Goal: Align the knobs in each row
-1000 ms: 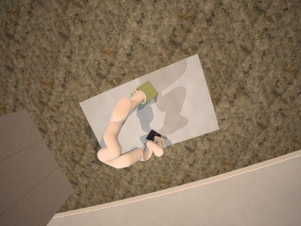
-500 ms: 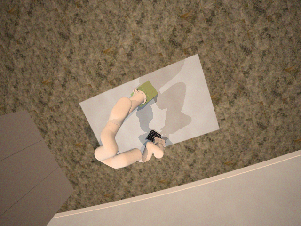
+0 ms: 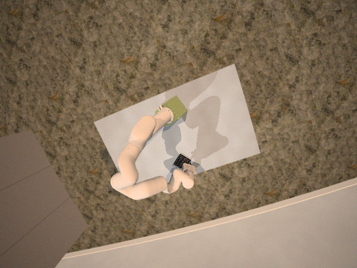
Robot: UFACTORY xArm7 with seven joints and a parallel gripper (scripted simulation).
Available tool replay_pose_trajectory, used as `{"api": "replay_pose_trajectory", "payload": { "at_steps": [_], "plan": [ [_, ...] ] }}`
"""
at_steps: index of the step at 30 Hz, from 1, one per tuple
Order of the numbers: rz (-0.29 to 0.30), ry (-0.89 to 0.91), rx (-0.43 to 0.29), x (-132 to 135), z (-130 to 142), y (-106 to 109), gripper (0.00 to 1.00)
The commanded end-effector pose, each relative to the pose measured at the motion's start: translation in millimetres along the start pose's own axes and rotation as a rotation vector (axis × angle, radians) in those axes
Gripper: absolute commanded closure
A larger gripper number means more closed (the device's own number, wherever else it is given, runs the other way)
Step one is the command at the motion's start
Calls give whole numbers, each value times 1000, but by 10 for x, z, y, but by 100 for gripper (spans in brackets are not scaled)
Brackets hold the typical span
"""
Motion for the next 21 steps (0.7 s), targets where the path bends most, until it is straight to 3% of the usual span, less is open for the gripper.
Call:
{"api": "replay_pose_trajectory", "payload": {
  "at_steps": [1, 7, 21],
  "plan": [
    [-4, 0, 2, -12, -6, 15, 81],
    [-4, -26, 3, -5, -14, 19, 81],
    [-3, -395, 6, 100, -126, 72, 81]
  ]
}}
Point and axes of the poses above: the point where the finger pads meet when closed, its own y axis back along the fingers, its own x axis across the jaws, z = x × y, the point moved 7 cm from there along y, back along the fingers, and after that the axes turned 9 degrees about y, right-handed, at the moved point
